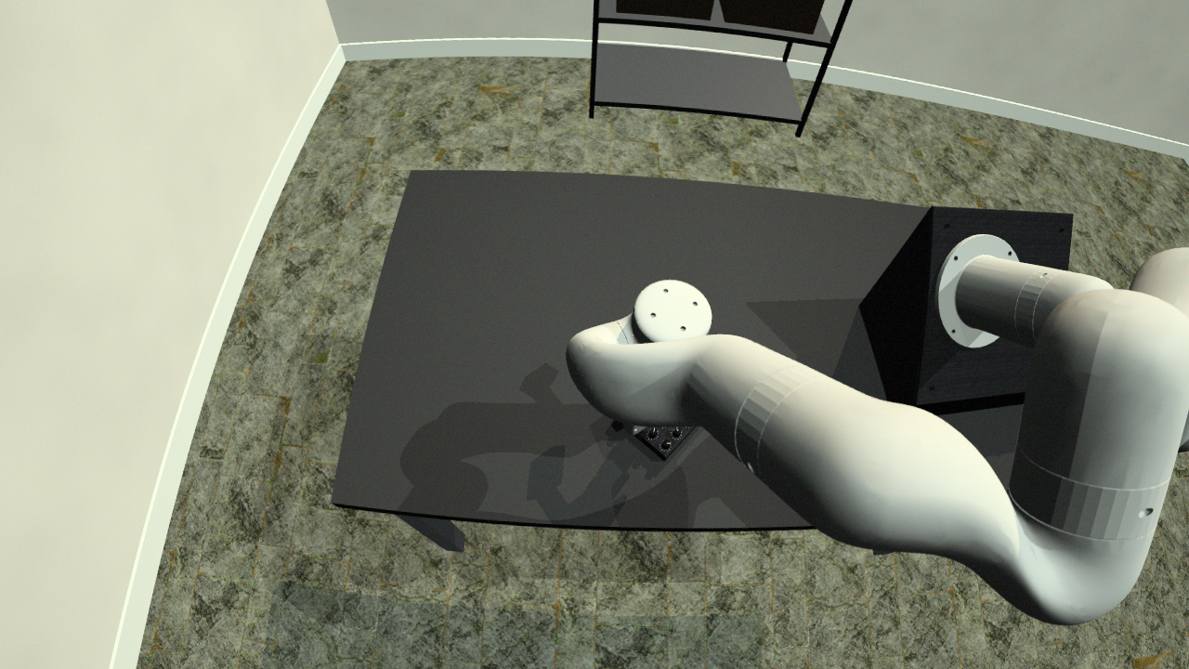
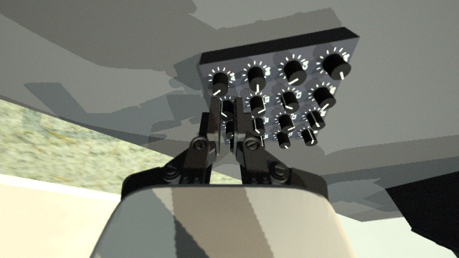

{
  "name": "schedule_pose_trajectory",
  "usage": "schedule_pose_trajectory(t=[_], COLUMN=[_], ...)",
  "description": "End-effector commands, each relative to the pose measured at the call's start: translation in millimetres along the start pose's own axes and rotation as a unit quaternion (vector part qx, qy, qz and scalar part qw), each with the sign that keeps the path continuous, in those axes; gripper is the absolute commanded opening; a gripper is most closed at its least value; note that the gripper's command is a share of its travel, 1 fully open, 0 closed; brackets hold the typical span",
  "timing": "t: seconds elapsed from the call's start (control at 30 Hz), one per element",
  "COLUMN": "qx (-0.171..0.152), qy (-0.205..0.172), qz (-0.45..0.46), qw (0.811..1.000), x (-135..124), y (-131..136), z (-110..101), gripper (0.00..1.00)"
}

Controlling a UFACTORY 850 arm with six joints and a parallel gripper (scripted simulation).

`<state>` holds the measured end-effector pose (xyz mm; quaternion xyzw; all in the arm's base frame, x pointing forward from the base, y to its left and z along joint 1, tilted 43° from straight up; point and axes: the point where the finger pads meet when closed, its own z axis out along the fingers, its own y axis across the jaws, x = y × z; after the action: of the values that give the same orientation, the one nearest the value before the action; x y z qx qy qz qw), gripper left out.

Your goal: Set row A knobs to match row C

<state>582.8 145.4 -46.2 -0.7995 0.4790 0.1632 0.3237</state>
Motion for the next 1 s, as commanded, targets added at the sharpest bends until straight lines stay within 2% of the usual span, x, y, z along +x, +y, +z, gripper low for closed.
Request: schedule_pose_trajectory(t=[0.0,0.07,0.53,0.97], qx=[0.001,0.001,0.001,0.001], qy=[0.001,0.001,0.001,0.001], qz=[-0.026,-0.026,-0.188,-0.205], qw=[1.000,1.000,0.982,0.979], x=[0.4,0.4,0.4,0.4], y=[-0.8,-0.8,-0.8,-0.8], z=[-0.7,-0.7,-0.7,-0.7], gripper=[0.08,0.08,0.08,0.08])
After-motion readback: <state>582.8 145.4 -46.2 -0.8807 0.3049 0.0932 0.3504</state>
